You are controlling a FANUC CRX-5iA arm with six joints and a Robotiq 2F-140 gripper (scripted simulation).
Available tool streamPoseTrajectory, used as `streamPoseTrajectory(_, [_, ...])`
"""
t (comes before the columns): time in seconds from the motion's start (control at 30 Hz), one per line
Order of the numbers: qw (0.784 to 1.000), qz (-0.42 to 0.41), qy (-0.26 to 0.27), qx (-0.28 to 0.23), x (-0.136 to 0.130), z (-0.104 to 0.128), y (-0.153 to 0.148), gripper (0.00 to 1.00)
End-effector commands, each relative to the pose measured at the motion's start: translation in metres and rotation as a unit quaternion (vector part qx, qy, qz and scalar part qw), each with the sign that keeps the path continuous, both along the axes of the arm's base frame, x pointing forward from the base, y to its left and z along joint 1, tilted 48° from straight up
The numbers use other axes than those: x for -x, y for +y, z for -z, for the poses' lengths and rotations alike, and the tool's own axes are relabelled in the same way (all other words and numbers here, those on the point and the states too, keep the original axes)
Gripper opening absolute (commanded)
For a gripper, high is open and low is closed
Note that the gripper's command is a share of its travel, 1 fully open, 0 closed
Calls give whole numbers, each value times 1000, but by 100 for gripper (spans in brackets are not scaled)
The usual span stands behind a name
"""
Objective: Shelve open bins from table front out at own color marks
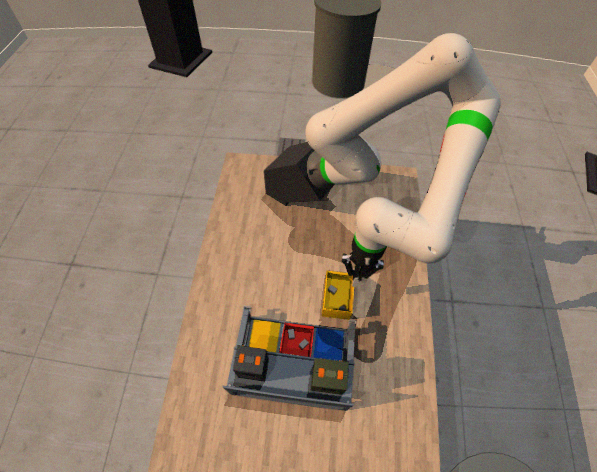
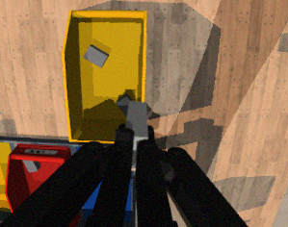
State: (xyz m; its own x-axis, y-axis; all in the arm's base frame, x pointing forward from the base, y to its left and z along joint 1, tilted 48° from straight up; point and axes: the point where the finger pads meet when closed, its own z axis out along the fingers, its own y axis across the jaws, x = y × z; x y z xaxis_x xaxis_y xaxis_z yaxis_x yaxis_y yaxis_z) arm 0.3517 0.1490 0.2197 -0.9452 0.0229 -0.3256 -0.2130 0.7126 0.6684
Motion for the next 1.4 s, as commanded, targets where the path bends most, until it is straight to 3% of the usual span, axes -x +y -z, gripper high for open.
streamPoseTrajectory(0.0, [1000, -18, -21, 4, 6, -3, 2, 0])
streamPoseTrajectory(0.17, [1000, -18, -21, 4, 6, -3, 2, 0])
streamPoseTrajectory(0.2, [1000, -18, -21, 4, 6, -3, 2, 15])
streamPoseTrajectory(1.37, [1000, -18, -21, 4, 6, -3, 2, 15])
